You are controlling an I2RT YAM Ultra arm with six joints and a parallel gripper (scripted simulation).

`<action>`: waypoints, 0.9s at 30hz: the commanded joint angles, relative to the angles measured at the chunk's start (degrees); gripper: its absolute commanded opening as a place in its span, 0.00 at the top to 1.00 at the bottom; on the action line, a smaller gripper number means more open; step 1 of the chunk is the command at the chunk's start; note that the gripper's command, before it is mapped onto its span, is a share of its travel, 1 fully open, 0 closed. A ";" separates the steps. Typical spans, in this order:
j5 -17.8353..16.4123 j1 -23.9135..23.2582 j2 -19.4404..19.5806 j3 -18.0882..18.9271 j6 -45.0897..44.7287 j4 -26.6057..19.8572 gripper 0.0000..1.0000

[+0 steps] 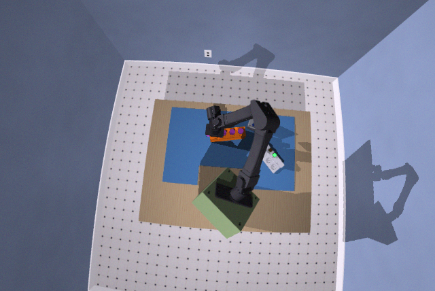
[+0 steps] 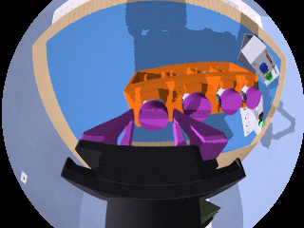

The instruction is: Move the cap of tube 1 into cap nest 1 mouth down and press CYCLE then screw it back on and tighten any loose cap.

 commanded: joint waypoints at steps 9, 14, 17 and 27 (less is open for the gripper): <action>0.02 0.38 -0.37 -0.01 -28.08 0.01 0.51; 0.01 0.37 -0.38 -0.04 -34.96 0.03 0.51; 0.01 0.37 -0.39 -0.07 -41.84 0.05 0.51; 0.01 0.37 -0.43 -0.19 -62.46 0.14 0.51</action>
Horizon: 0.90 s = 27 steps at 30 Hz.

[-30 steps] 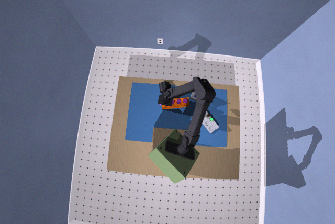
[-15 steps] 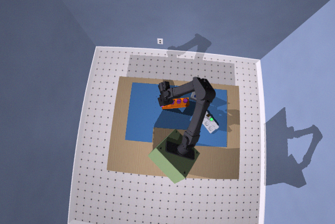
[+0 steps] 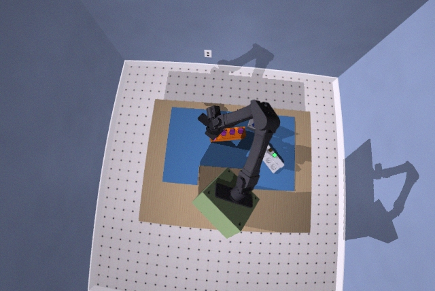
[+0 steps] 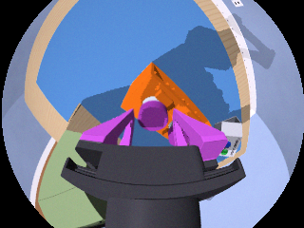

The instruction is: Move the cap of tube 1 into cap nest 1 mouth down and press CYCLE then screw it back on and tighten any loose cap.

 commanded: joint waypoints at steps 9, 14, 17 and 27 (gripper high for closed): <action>-0.02 0.37 -0.40 -0.29 -25.95 0.17 0.51; -0.02 0.37 -0.38 -0.21 -37.42 0.11 0.51; -0.02 0.37 -0.37 -0.17 -42.00 0.08 0.51; -0.01 0.38 -0.33 0.02 -59.07 -0.08 0.51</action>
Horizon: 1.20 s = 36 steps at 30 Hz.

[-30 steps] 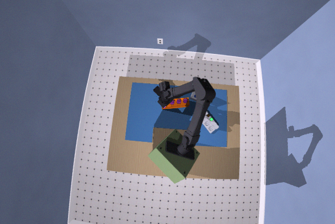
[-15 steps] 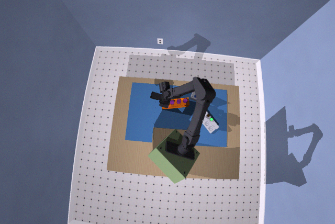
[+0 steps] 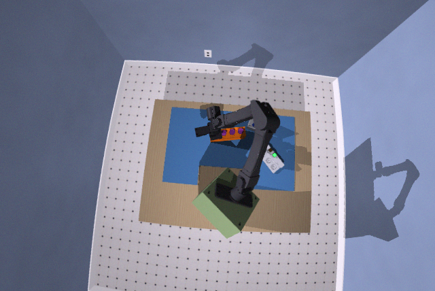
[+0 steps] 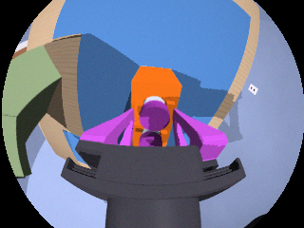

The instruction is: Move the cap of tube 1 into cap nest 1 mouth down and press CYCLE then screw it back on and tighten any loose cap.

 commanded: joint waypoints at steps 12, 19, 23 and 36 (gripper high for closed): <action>-0.02 0.37 -0.26 0.40 -6.40 -0.23 1.00; -0.02 0.36 -0.26 0.40 -6.41 -0.22 1.00; -0.03 0.34 -0.25 0.40 2.15 -0.18 1.00; -0.04 0.31 -0.19 0.42 33.64 -0.12 1.00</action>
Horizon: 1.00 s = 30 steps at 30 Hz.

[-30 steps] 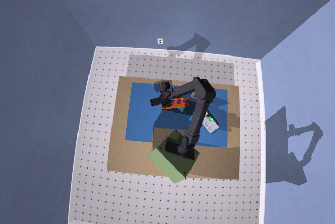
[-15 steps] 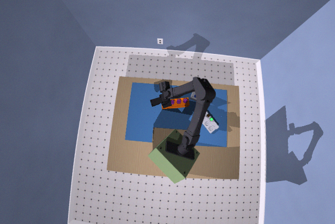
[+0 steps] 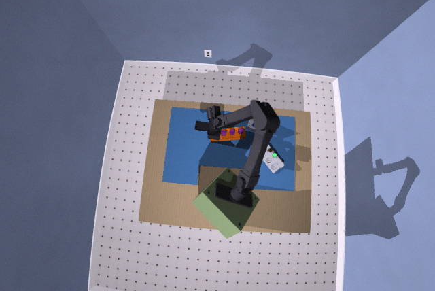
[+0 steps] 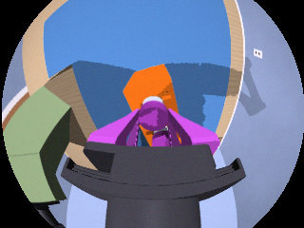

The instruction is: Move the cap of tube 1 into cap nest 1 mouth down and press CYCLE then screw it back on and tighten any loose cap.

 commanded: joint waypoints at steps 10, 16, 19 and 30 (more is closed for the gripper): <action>-0.05 0.29 -0.20 0.19 34.26 0.08 1.00; -0.05 0.27 -0.17 0.19 51.42 0.12 1.00; -0.05 0.26 -0.15 0.19 60.00 0.14 1.00; -0.06 0.23 -0.11 0.21 85.75 0.19 1.00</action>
